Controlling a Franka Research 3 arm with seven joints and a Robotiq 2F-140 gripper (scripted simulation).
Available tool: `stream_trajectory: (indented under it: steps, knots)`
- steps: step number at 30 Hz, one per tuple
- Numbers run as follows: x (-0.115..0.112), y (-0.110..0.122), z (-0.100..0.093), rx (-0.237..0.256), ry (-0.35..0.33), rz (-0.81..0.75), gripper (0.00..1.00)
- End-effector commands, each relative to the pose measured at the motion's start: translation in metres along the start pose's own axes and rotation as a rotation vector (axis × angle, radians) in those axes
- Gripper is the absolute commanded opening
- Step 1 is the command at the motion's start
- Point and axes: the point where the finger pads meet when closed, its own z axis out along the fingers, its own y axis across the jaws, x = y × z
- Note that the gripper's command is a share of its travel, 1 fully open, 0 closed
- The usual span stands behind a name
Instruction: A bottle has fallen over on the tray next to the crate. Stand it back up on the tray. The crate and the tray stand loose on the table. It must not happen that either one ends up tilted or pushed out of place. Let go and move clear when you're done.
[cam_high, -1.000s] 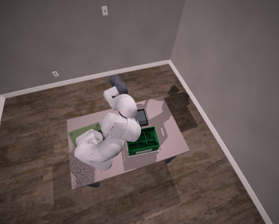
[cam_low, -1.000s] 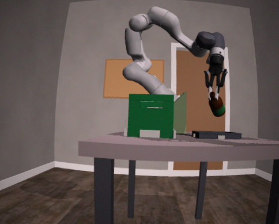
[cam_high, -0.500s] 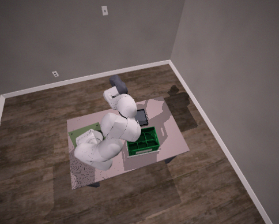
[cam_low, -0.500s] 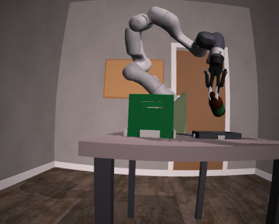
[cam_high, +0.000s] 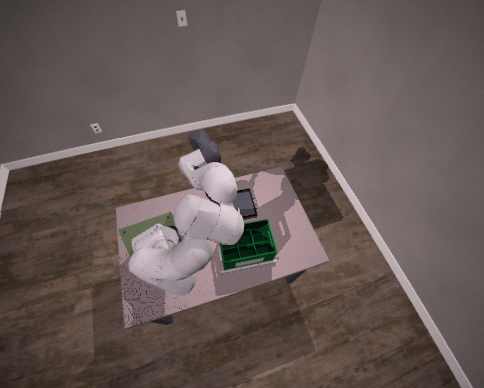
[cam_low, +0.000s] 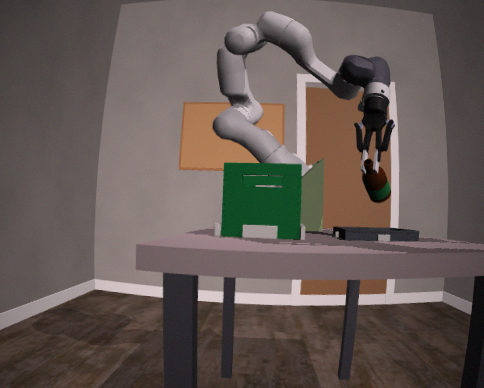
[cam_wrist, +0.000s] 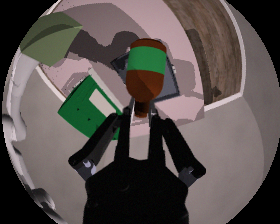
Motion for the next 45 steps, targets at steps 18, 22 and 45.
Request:
stream_trajectory:
  steps: [18, 22, 45]
  knots:
    - [0.0004, 0.0013, -0.0017, -0.002, -0.106, 0.007, 0.00]
    - [0.0007, 0.0014, -0.0020, -0.003, -0.132, 0.007, 0.00]
    - [0.0010, 0.0017, -0.0026, -0.005, -0.169, 0.008, 0.00]
